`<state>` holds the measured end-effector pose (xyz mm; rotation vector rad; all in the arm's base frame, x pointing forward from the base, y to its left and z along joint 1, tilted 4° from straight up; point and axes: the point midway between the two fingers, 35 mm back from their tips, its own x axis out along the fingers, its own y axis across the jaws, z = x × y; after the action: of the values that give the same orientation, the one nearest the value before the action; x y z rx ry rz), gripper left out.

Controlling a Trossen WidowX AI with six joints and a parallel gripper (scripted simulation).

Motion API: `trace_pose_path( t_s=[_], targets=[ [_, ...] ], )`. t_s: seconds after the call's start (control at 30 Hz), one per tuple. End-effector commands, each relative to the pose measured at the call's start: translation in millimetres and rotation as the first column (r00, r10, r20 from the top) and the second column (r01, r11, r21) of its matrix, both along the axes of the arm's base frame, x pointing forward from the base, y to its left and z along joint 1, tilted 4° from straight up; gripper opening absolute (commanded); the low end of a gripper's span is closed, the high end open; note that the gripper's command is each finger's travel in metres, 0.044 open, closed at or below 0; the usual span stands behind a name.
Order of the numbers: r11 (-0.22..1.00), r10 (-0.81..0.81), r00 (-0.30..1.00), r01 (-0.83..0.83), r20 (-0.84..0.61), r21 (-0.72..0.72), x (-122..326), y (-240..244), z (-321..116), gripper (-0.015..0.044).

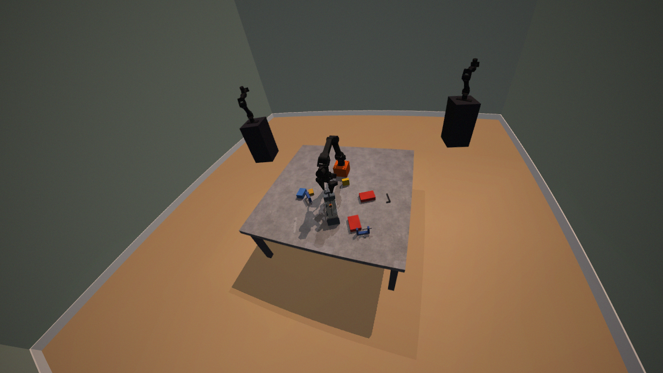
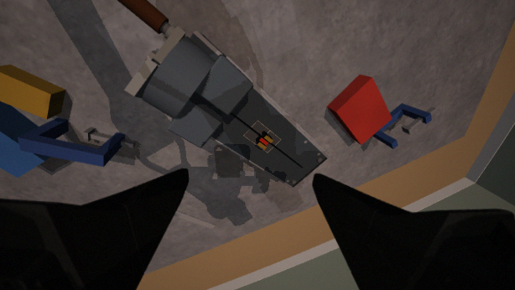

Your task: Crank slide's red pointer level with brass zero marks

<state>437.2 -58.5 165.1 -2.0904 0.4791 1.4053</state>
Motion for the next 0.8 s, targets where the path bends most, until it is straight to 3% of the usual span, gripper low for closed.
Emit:
trace_pose_path(
  t_s=[0.0, 0.37, 0.77],
  targets=[
    [0.987, -0.14, 0.99, 0.138, 0.026, 0.083, -8, -2, 4, 0.044],
    [0.764, -0.565, 0.825, 0.531, -0.017, 0.365, -36, -10, 8, 0.044],
    [0.288, -0.831, 0.504, 0.752, -0.235, 0.593, -70, -14, 5, 0.044]
  ],
)
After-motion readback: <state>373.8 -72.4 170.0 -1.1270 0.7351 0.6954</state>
